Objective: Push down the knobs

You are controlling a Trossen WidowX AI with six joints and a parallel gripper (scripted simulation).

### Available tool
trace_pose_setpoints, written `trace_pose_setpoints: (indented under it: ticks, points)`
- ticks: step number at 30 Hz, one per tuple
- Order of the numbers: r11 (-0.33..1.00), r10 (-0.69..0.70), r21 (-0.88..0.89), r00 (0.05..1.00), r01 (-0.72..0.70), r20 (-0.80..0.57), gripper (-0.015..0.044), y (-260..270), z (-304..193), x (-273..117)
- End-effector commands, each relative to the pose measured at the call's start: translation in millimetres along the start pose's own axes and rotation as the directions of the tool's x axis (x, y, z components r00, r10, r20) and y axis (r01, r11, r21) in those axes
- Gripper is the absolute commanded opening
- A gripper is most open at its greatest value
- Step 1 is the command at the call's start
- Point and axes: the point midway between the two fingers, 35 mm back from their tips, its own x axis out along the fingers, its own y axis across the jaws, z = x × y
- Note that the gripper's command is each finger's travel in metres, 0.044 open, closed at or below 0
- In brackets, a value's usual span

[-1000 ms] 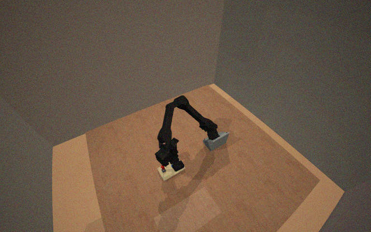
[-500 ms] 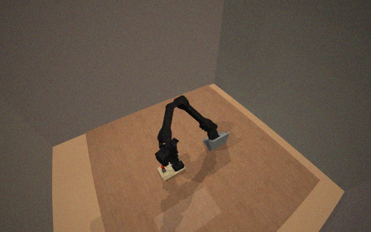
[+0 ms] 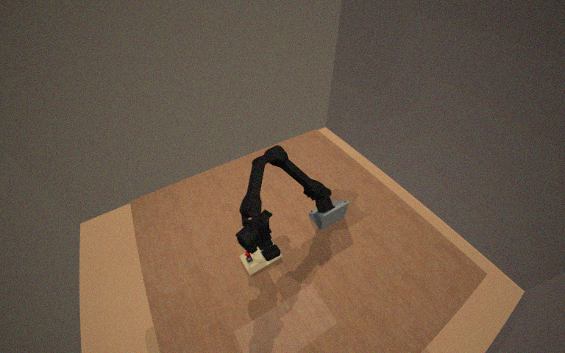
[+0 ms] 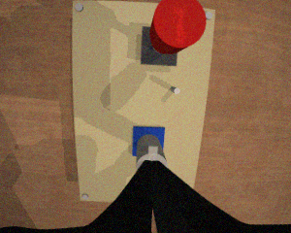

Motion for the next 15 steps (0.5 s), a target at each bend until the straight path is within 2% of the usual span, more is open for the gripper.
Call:
trace_pose_setpoints:
  ticks: [1, 15]
  points:
    - [1.0, -0.011, 0.026, 0.999, 0.011, -0.032, 0.0, -2.6, 2.2, 13.7]
    - [1.0, -0.009, 0.026, 0.999, 0.01, -0.032, 0.0, -2.1, 3.1, -8.7]
